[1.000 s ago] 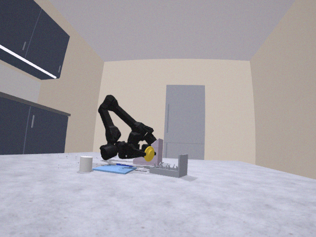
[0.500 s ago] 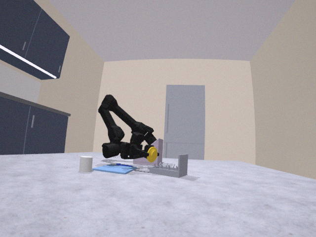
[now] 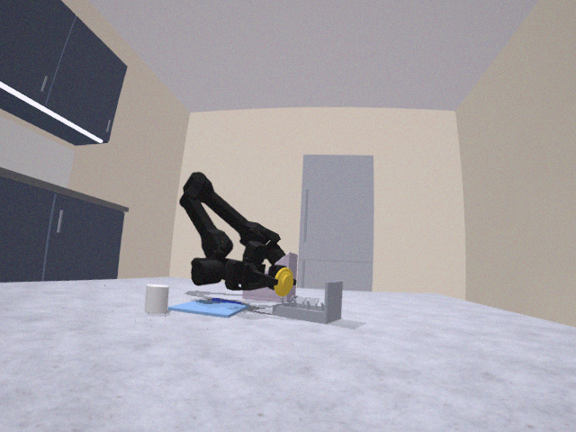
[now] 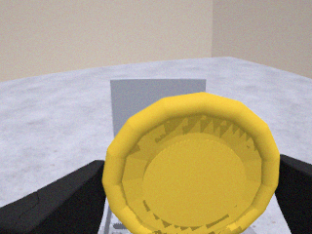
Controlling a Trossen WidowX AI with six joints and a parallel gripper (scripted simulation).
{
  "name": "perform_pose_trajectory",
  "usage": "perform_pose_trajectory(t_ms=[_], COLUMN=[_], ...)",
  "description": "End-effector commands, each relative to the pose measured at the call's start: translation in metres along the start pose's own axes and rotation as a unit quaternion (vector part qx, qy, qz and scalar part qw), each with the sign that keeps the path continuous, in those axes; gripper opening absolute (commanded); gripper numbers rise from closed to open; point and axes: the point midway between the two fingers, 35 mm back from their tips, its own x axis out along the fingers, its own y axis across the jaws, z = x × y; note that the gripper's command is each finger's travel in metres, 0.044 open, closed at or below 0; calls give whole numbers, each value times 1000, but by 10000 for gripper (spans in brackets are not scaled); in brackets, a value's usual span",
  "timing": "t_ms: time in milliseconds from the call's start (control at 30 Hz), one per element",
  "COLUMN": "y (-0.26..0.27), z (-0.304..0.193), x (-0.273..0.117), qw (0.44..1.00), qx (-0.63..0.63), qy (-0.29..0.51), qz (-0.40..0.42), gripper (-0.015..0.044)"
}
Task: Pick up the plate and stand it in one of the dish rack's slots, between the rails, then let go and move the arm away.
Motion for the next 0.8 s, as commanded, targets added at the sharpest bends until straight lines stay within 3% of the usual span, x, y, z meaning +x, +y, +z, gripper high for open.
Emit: perform_pose_trajectory(t_ms=[0,600,767], y=[4,9,10], z=[-1,1,-20], x=[5,24,25], qw=[1000,1000,1000], qx=[5,-6,-11], qy=[1,-1,-2], qz=[4,-3,-7], gripper=[0,0,0])
